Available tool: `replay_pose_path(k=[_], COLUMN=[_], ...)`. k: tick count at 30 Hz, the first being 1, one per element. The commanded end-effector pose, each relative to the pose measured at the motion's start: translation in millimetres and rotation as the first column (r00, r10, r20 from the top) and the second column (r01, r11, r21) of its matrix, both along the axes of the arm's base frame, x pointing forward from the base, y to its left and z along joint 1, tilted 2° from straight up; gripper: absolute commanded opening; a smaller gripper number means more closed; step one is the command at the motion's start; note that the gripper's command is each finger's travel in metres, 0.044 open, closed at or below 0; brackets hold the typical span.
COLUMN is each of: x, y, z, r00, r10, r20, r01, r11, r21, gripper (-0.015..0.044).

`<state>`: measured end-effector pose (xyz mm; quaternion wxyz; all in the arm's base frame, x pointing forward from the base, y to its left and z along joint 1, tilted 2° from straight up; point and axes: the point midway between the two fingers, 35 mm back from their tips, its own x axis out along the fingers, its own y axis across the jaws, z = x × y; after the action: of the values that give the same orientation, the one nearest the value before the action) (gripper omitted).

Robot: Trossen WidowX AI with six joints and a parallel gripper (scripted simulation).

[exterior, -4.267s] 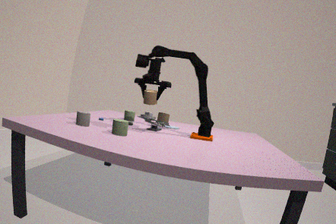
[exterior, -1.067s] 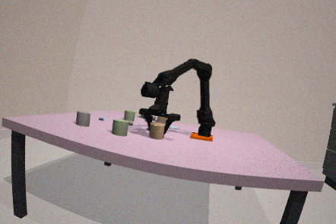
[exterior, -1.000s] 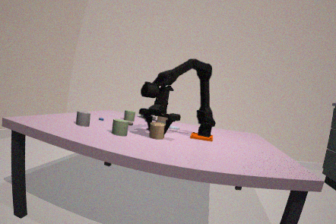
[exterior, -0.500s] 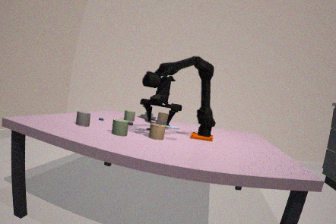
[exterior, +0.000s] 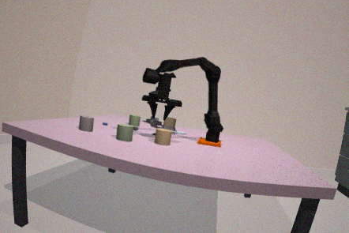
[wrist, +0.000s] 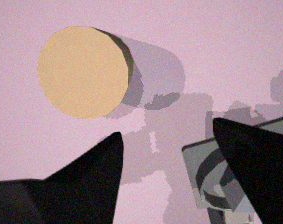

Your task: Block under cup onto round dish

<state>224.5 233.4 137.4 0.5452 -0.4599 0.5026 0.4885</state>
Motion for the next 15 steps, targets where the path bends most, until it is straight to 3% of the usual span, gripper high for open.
replay_pose_path(k=[1, 7, 15], x=[28.8, 54.4, 55.2], y=[-31.7, -74.3, -75.1], z=[12.9, 25.8, 18.7], r00=[0.993, 0.966, 0.965], r10=[-0.119, -0.257, -0.261], r20=[0.003, -0.014, -0.015], r01=[0.119, 0.257, 0.261], r11=[0.993, 0.966, 0.965], r21=[0.001, -0.014, -0.015], gripper=[0.0260, 0.0260, 0.0260])
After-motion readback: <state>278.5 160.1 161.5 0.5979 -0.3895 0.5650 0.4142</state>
